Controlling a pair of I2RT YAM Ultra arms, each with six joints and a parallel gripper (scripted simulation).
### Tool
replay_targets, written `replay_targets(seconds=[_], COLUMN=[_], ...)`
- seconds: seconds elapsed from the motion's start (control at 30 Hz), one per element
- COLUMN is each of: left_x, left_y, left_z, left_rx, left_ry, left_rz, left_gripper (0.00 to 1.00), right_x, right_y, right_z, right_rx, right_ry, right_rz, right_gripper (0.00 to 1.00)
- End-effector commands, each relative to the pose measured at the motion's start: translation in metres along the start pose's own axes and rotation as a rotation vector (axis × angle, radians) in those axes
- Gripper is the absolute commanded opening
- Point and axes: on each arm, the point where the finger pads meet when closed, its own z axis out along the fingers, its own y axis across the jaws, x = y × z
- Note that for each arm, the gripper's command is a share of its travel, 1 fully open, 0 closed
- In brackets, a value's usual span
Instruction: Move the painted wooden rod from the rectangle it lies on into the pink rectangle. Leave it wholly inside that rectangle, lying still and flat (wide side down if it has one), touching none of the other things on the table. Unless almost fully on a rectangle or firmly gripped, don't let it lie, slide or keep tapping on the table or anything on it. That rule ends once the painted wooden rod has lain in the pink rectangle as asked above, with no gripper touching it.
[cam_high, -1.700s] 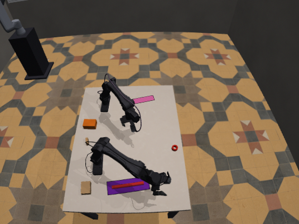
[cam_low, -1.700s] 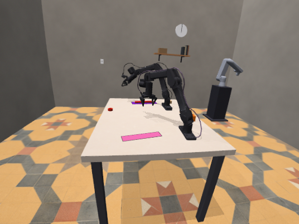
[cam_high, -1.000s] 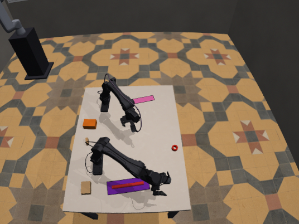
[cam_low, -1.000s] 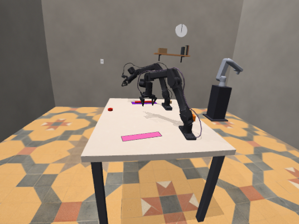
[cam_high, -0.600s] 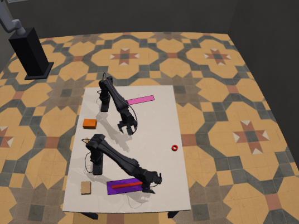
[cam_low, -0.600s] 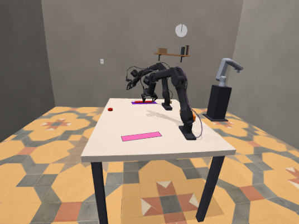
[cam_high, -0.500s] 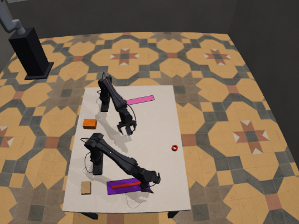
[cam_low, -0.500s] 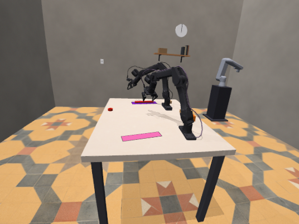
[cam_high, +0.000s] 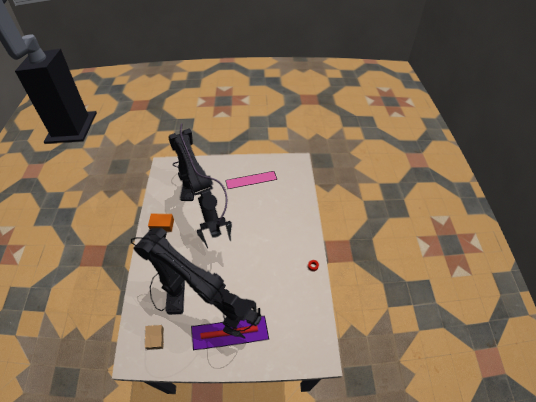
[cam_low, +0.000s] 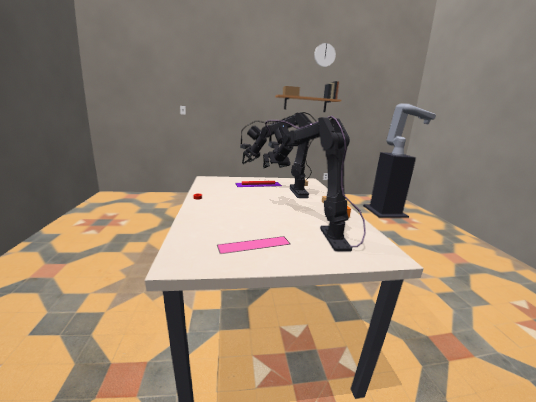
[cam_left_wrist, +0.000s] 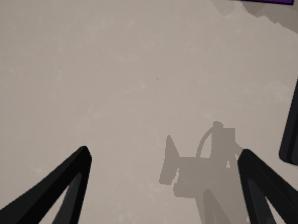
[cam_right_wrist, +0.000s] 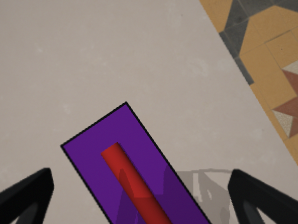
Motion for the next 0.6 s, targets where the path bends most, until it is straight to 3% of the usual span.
replay_targets(seconds=[0.0,0.17,0.37,0.57], left_x=[-0.050,-0.079,-0.095,-0.094], left_y=[-0.007,-0.039,-0.067,-0.077], left_z=[-0.014,-0.041,-0.071,-0.079], left_rx=[0.000,0.072,0.134,0.157], left_ry=[-0.225,-0.422,-0.575,-0.604], left_rz=[-0.022,-0.030,-0.040,-0.039], left_gripper=[1.00,1.00,1.00,1.00], right_x=[0.011,0.056,0.095,0.103], right_y=[-0.004,-0.010,-0.014,-0.017], right_z=[-0.017,-0.035,-0.052,-0.060], right_rx=[0.011,0.028,0.033,0.041], right_ry=[0.009,0.080,0.132,0.127], right_rz=[0.046,0.112,0.173,0.186], right_gripper=[1.00,1.00,1.00,1.00])
